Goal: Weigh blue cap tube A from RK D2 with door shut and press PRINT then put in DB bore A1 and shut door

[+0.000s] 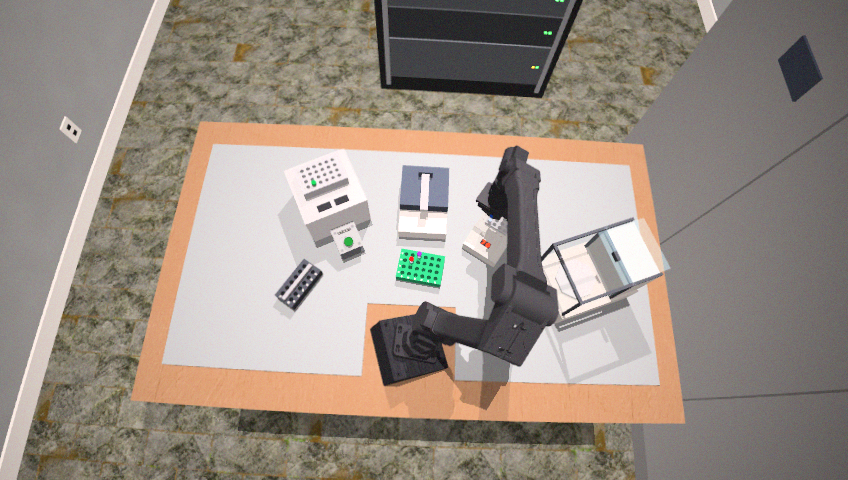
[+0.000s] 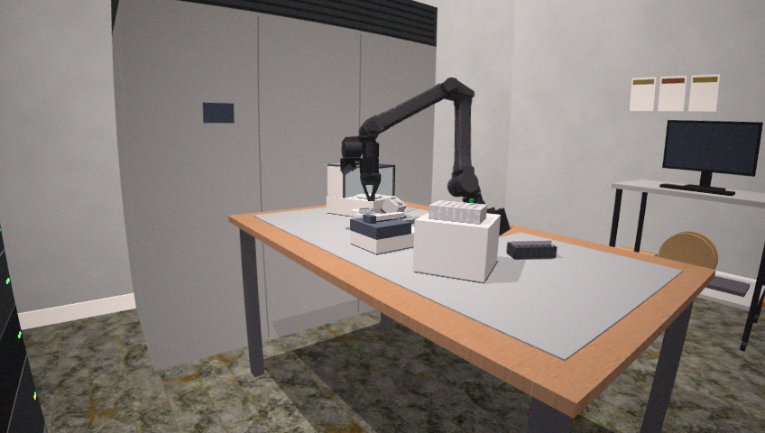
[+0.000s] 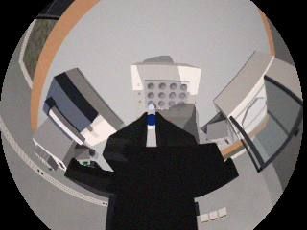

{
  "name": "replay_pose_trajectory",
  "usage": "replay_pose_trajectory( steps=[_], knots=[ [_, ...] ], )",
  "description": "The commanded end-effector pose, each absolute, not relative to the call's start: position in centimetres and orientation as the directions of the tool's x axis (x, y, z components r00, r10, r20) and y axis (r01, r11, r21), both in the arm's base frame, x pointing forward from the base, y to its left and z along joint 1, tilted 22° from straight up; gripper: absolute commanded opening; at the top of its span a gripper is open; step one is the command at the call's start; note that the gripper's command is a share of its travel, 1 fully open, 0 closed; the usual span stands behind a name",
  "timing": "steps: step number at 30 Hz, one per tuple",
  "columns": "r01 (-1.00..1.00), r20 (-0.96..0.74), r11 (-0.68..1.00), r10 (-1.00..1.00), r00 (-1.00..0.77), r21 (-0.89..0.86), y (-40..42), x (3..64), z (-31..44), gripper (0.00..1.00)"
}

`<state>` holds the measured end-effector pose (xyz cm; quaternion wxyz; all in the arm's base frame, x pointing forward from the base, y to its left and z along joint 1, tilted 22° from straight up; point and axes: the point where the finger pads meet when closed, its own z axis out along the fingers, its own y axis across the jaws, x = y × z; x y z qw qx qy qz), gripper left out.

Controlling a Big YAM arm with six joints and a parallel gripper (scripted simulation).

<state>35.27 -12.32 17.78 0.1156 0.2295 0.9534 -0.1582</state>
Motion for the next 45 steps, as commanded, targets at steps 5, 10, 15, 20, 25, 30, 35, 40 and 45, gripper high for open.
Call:
replay_pose_trajectory(
  steps=[5,10,15,20,25,30,35,40,45],
  knots=[
    [0.477,-0.319,0.846,0.395,-0.861,-0.239,-12.36,36.15,18.95,0.09],
    [0.477,-0.319,0.846,0.395,-0.861,-0.239,-12.35,36.16,18.95,0.09],
    [0.477,-0.319,0.846,0.395,-0.861,-0.239,-12.34,36.16,18.94,0.09],
    [0.477,-0.319,0.846,0.395,-0.861,-0.239,-12.33,36.16,18.94,0.09],
    [0.477,-0.319,0.846,0.395,-0.861,-0.239,-12.32,36.17,18.94,0.09],
    [0.477,-0.319,0.846,0.395,-0.861,-0.239,-12.30,36.17,18.93,0.09],
    [0.477,-0.319,0.846,0.395,-0.861,-0.239,-12.30,36.18,18.93,0.09],
    [0.460,-0.301,0.853,0.384,-0.873,-0.245,-11.77,36.21,18.08,0.09],
    [0.477,-0.319,0.846,0.395,-0.861,-0.239,-12.27,36.19,18.92,0.09]
  ],
)
